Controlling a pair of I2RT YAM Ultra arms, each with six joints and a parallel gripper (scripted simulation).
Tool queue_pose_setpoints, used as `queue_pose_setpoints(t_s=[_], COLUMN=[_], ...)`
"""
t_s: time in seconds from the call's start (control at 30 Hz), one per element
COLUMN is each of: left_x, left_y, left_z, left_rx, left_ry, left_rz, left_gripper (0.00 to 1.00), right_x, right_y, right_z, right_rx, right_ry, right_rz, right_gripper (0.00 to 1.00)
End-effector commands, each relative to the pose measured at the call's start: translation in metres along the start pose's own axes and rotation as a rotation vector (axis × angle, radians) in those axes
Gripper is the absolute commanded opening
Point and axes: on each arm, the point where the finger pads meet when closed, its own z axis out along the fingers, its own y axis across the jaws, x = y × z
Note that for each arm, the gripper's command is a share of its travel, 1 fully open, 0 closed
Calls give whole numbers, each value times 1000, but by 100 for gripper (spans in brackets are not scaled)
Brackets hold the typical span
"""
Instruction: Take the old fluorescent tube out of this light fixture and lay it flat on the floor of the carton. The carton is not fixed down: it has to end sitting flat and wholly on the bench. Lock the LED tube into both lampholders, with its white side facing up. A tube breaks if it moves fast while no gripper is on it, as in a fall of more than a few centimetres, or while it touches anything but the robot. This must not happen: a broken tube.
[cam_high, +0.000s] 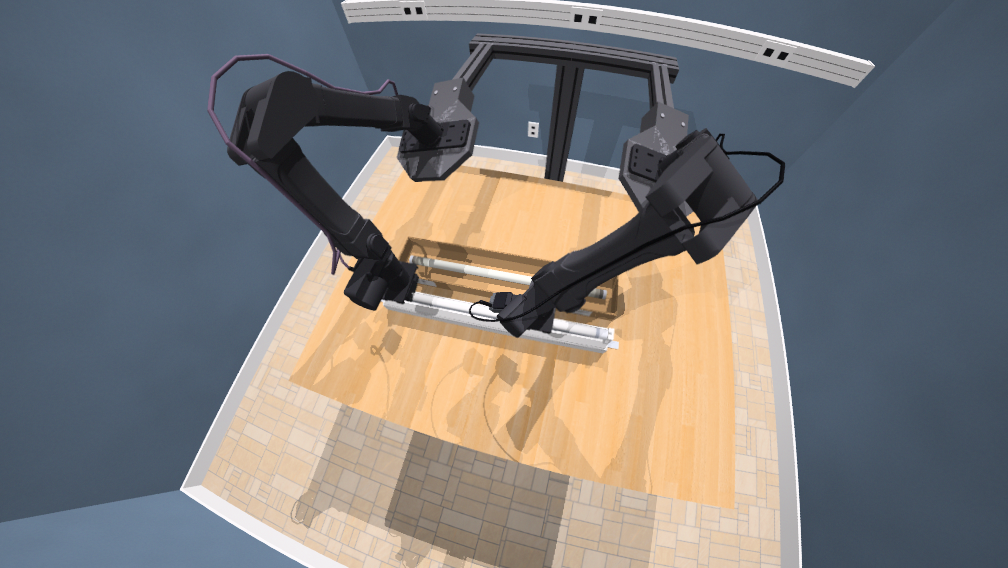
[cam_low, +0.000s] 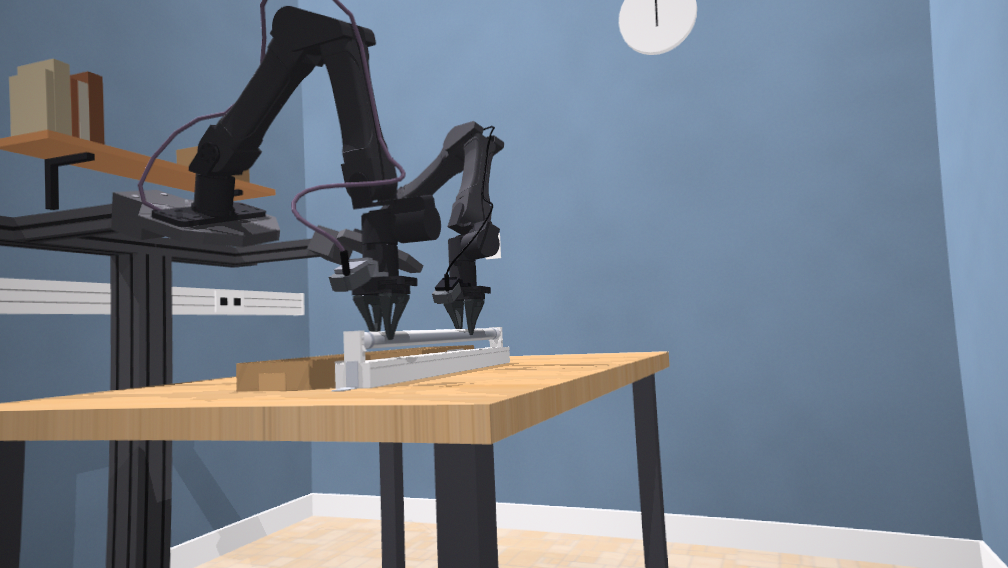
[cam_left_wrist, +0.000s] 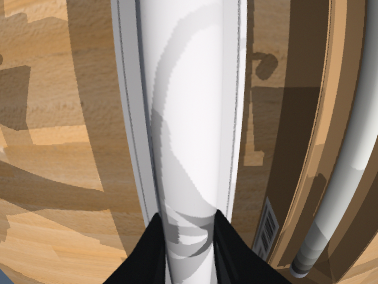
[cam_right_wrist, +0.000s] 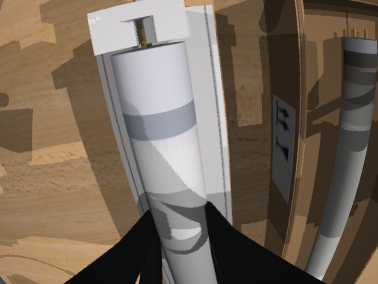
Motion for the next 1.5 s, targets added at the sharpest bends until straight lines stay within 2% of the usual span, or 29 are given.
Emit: queue_pose_setpoints(t_s=[0.0, 0.17, 0.23, 0.27, 0.8, 0.83, 1.4, 1.43, 1.47], left_x=[-9, -8, -1, 0, 0, 0, 0, -1, -5], left_y=[1, 5, -7, -7, -7, -7, -7, -10, -7], left_z=[-1, 1, -2, -2, -2, -2, -2, -15, -14], left_rx=[-5, -5, 17, 19, 17, 17, 17, 20, 10], left_ry=[-15, -14, -1, 0, 0, 0, 0, 5, -7], left_rz=[23, 15, 30, 30, 27, 27, 27, 17, 18], left_gripper=[11, 11, 11, 49, 49, 49, 49, 49, 49], right_x=[-4, -3, -2, -1, -1, -1, -1, 2, 2], right_y=[10, 6, 4, 5, 5, 5, 5, -10, -4], right_z=[-1, 0, 0, -1, -1, -1, -1, -14, -12], right_rx=[-29, -9, -1, -2, -2, -2, -2, 23, 6], right_ry=[-12, -10, -8, -7, -7, -7, -7, -4, -4], right_rz=[4, 3, 1, -2, -2, -2, -2, -8, -8], right_gripper=[11, 11, 11, 11, 11, 49, 49, 49, 49])
